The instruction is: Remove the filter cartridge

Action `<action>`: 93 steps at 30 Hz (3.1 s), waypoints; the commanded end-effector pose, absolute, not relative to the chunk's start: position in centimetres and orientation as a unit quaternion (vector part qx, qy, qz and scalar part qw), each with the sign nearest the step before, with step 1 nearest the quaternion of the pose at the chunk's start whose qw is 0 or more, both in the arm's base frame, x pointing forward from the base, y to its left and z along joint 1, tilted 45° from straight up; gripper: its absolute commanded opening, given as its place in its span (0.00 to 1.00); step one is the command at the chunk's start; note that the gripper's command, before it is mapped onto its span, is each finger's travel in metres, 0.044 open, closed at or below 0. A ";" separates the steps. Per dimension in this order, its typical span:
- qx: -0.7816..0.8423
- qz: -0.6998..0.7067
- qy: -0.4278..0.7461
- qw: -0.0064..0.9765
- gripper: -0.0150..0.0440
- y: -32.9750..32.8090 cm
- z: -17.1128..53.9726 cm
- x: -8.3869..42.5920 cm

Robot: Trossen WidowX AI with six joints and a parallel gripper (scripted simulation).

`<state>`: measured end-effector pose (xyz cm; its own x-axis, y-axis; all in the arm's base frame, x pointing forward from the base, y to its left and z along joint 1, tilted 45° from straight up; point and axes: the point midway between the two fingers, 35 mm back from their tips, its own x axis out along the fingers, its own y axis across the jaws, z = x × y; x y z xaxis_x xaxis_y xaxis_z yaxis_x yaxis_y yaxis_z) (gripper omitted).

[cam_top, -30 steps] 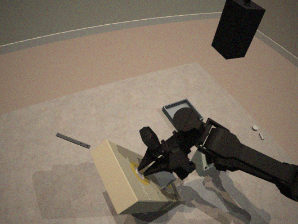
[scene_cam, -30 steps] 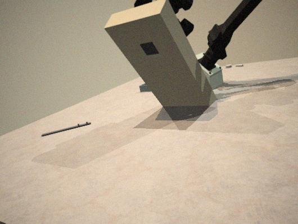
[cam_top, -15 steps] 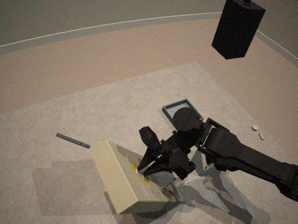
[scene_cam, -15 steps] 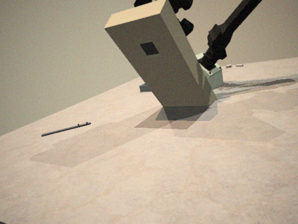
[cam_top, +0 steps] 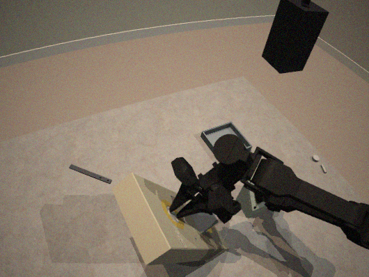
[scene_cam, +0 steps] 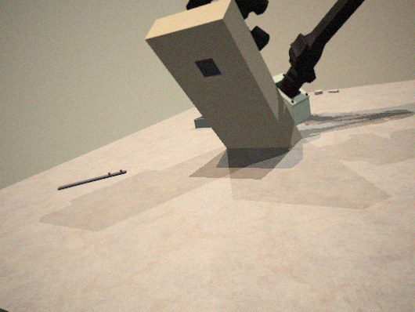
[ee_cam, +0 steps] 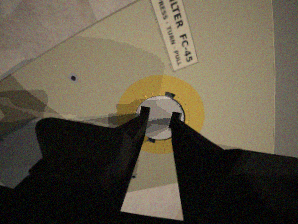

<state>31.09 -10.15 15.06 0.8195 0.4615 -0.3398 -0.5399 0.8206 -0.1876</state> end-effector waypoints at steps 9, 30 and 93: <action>-0.138 0.264 0.142 0.944 0.44 -10.0 14.9 31.3; -0.138 0.264 0.142 0.944 0.44 -9.6 14.5 32.2; 0.393 0.146 0.262 0.869 0.25 -9.4 14.4 32.5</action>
